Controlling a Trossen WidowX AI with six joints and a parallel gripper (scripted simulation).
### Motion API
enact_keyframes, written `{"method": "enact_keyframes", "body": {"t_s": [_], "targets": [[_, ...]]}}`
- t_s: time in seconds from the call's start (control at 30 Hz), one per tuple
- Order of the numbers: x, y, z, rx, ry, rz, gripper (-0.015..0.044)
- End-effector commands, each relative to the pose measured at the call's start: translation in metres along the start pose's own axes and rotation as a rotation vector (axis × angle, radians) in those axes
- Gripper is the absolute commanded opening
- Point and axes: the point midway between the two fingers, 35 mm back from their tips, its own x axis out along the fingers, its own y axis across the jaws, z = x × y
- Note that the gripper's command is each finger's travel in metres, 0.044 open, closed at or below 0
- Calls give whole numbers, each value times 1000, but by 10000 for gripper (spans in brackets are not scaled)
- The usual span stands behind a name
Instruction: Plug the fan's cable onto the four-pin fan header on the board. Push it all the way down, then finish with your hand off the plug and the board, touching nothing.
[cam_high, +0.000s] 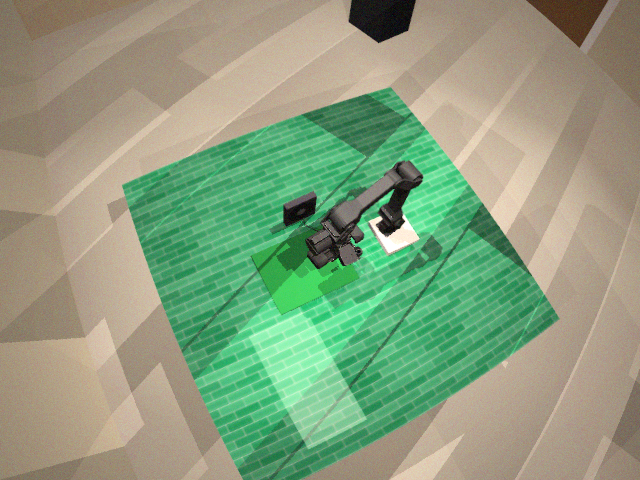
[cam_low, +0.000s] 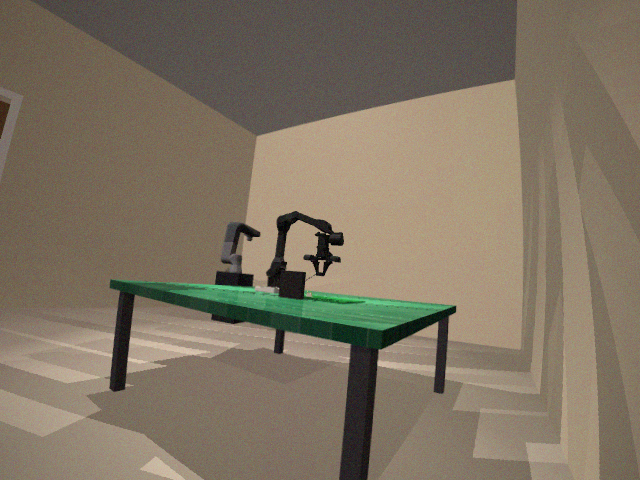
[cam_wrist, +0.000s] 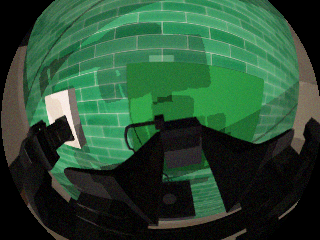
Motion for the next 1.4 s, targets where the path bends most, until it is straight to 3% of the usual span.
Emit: {"method": "enact_keyframes", "body": {"t_s": [0.0,1.37], "targets": [[-2,-5,-4,162,3,-5,0],[-4,-37,-34,1578,-1,-10,0]]}}
